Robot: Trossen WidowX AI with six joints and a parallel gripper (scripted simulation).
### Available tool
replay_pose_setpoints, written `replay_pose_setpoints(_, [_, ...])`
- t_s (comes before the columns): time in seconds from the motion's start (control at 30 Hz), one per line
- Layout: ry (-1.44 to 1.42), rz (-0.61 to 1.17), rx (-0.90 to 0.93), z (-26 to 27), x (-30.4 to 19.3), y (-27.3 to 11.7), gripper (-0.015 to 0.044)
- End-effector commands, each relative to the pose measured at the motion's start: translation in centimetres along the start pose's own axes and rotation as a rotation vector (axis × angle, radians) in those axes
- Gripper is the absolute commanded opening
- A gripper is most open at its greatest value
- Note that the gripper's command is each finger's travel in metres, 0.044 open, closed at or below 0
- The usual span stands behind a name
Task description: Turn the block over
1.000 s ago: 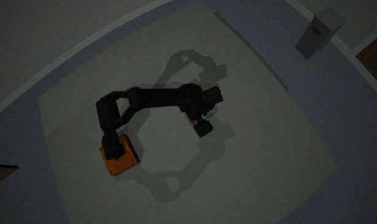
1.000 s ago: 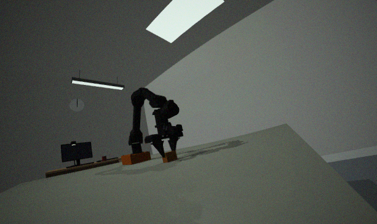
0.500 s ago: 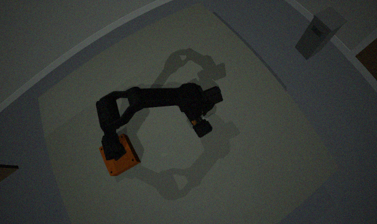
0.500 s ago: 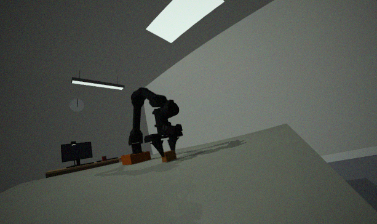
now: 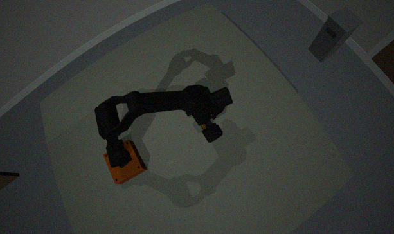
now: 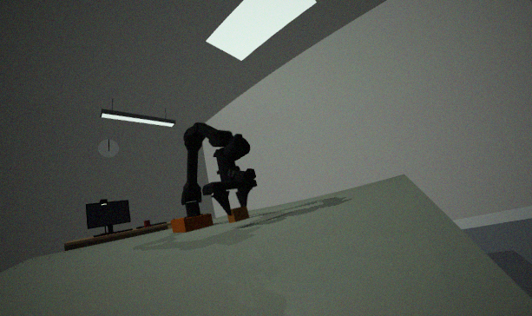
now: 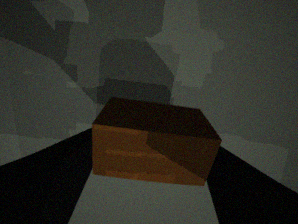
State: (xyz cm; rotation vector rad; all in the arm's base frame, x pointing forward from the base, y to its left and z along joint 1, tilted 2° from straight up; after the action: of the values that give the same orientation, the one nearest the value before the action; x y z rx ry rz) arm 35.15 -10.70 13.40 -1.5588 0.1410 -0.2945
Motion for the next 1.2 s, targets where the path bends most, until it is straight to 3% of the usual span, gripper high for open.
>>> replay_pose_setpoints(0.0, [0.007, -0.068, 0.012, -0.1, -0.4, -0.2, 0.0000])
replay_pose_setpoints(0.93, [0.004, -0.494, 0.062, -0.6, -4.8, 1.5, 0.0000])
replay_pose_setpoints(1.17, [0.003, -0.516, 0.064, -0.6, -5.1, 1.6, 0.0000])
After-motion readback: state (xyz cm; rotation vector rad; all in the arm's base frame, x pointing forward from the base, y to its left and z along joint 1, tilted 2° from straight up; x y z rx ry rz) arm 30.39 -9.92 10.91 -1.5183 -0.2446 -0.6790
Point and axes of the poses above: the point midway between the two fingers, 35 mm back from their tips, its own y axis out along the fingers, its own z axis across the jaws, x = y × z, the point moved 9 cm from there along -y, back along the fingers, and after that the axes turned 7 degrees about y, right-handed, at the moved point
